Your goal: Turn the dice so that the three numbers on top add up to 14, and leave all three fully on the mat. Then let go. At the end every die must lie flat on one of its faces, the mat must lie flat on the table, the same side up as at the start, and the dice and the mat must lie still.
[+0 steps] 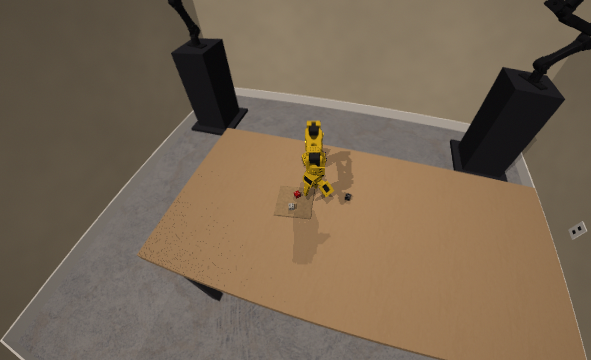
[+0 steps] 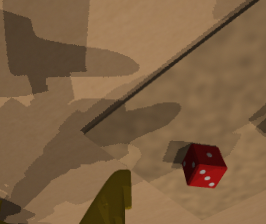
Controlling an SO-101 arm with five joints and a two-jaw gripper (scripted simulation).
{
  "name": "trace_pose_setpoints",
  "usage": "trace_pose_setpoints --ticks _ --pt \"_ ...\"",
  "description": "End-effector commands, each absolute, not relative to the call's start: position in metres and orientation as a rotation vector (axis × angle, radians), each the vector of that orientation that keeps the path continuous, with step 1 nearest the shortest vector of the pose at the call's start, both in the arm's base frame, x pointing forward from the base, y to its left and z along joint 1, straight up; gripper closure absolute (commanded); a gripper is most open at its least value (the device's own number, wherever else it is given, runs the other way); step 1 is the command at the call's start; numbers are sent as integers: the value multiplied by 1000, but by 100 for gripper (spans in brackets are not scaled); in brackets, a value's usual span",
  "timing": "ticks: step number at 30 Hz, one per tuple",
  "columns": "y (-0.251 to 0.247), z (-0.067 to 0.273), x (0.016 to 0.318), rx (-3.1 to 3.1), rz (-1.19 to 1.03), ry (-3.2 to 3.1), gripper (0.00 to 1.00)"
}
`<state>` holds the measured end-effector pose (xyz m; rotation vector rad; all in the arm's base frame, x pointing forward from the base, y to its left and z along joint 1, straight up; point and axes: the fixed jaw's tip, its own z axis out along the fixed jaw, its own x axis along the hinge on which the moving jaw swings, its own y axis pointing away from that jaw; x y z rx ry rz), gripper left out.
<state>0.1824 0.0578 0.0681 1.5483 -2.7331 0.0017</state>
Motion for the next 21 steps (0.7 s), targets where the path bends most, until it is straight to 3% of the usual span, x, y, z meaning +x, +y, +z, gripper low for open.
trace_pose_setpoints --ticks 1,9,21 --pt "93 73 184 1713 10 -2692 71" --pt "154 67 156 1986 -6 -2497 72" --pt "188 63 128 2149 -16 -2358 72"
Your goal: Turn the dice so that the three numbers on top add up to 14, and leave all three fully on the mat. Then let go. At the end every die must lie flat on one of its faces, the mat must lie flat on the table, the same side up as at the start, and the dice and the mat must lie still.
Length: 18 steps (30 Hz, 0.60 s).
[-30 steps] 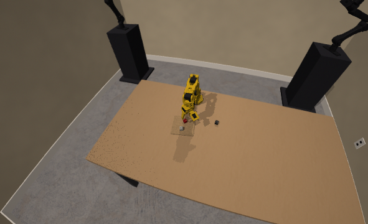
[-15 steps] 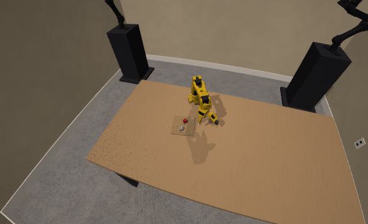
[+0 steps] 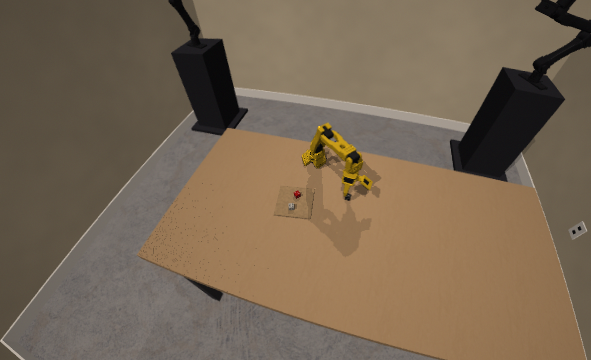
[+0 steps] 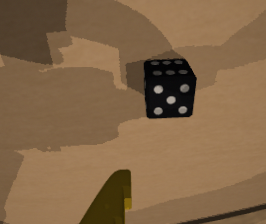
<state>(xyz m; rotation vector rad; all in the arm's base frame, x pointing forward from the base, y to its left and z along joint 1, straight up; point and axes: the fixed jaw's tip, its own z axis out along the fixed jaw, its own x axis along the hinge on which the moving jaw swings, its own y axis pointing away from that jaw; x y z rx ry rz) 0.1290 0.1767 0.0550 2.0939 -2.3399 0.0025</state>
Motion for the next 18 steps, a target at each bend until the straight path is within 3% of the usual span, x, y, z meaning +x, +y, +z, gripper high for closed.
trace_pose_setpoints --ticks 1,18 --pt "189 63 127 2153 -16 -2354 72" --pt "190 62 126 2158 -17 -2349 72"
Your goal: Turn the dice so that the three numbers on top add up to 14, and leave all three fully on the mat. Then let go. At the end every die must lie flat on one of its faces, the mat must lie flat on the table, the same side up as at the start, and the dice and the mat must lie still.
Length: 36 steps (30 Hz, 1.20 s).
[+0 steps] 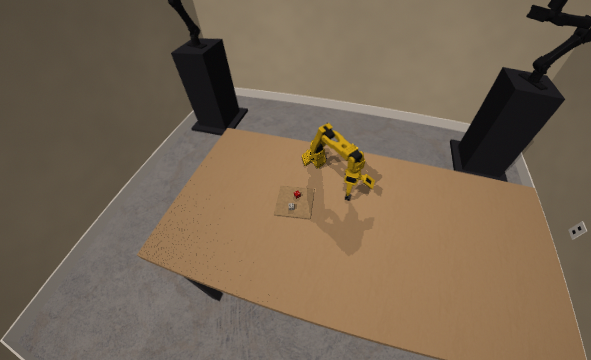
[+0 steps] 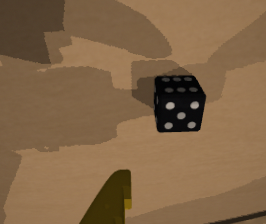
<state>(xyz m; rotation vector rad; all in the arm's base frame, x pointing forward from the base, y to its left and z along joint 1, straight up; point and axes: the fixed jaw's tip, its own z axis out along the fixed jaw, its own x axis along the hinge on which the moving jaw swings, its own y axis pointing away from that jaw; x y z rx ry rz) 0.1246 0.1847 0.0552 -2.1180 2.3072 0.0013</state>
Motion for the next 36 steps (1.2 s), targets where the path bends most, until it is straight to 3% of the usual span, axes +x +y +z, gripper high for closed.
trace_pose_setpoints --ticks 1,36 --pt "190 62 126 -2093 16 2278 72" --pt "191 54 126 -2090 12 2300 72"
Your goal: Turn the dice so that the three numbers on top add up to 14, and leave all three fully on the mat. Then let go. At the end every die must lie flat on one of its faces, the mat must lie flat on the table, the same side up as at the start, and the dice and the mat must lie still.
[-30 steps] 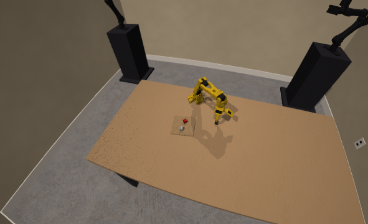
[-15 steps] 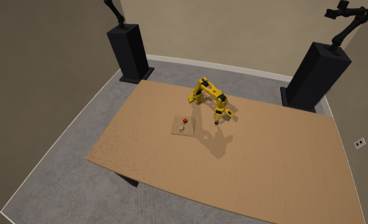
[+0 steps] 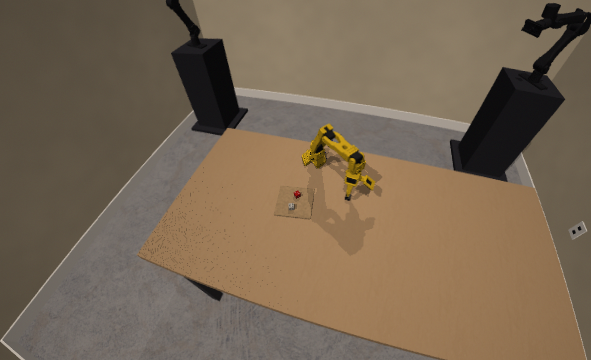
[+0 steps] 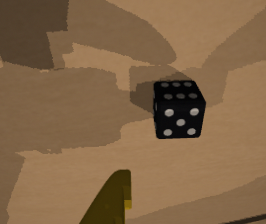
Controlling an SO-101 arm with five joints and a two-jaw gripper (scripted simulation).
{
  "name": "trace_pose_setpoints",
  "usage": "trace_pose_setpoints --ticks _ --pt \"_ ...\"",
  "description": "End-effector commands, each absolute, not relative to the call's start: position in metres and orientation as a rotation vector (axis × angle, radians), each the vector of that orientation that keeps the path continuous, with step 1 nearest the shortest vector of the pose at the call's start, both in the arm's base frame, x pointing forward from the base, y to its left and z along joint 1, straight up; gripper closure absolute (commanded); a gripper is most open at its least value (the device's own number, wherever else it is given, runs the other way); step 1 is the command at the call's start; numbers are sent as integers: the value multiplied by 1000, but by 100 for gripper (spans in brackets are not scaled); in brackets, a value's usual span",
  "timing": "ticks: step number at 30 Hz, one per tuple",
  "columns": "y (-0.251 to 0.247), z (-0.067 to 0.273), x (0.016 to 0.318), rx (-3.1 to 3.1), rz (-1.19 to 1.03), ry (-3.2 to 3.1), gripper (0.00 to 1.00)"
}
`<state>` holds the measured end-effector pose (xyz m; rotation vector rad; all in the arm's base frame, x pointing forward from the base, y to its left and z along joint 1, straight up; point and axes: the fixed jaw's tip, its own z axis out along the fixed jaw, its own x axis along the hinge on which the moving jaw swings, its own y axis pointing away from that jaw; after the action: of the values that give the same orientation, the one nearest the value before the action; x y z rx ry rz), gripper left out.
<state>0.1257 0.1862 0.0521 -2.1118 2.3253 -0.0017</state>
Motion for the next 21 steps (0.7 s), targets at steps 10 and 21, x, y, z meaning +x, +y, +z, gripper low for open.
trace_pose_setpoints --ticks 10,21 --pt "192 41 127 -2090 12 2300 72" --pt "192 25 127 -2090 12 2300 72"
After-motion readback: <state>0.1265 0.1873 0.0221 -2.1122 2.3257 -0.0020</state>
